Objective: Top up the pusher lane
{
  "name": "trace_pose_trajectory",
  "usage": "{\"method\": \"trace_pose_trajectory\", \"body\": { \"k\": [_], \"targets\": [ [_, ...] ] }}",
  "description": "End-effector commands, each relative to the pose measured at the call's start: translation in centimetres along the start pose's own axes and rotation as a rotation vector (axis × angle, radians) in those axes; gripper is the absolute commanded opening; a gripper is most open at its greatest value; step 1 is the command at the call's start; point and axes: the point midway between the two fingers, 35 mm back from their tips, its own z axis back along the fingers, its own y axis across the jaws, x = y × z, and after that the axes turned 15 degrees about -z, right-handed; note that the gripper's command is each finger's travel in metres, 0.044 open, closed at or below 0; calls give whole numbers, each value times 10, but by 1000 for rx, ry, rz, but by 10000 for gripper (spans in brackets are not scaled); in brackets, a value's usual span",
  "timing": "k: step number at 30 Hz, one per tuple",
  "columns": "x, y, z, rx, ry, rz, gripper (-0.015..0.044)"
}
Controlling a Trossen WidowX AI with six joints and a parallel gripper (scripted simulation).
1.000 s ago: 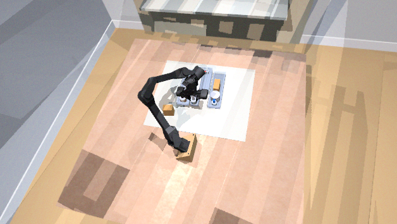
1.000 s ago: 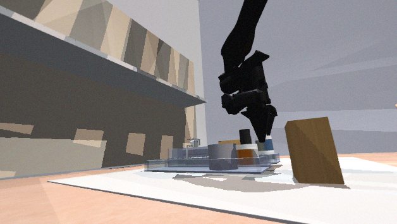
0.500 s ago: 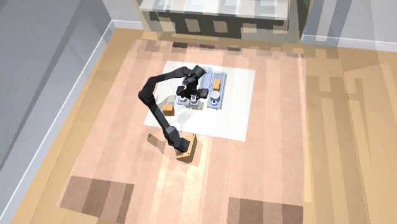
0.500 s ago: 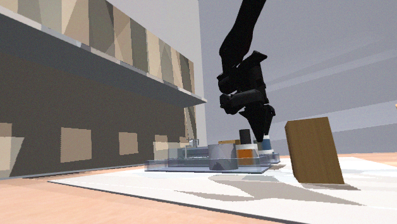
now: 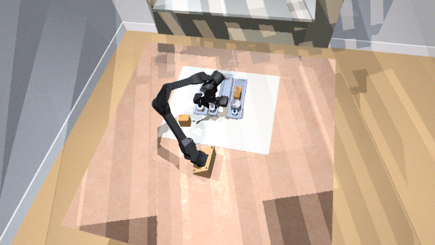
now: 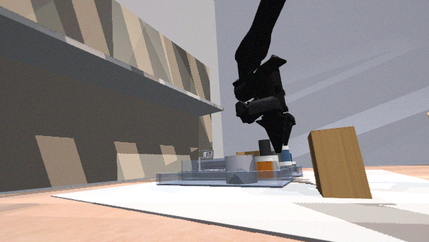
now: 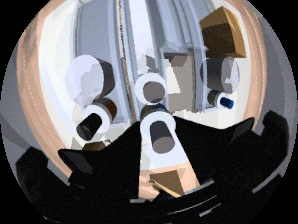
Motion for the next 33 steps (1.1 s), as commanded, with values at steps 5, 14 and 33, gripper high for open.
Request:
{"method": "trace_pose_trajectory", "body": {
  "k": [5,14,33],
  "targets": [
    [9,4,5,11,-24,13,0],
    [11,5,5,11,-24,13,0],
    [11,5,4,11,-24,13,0]
  ]
}}
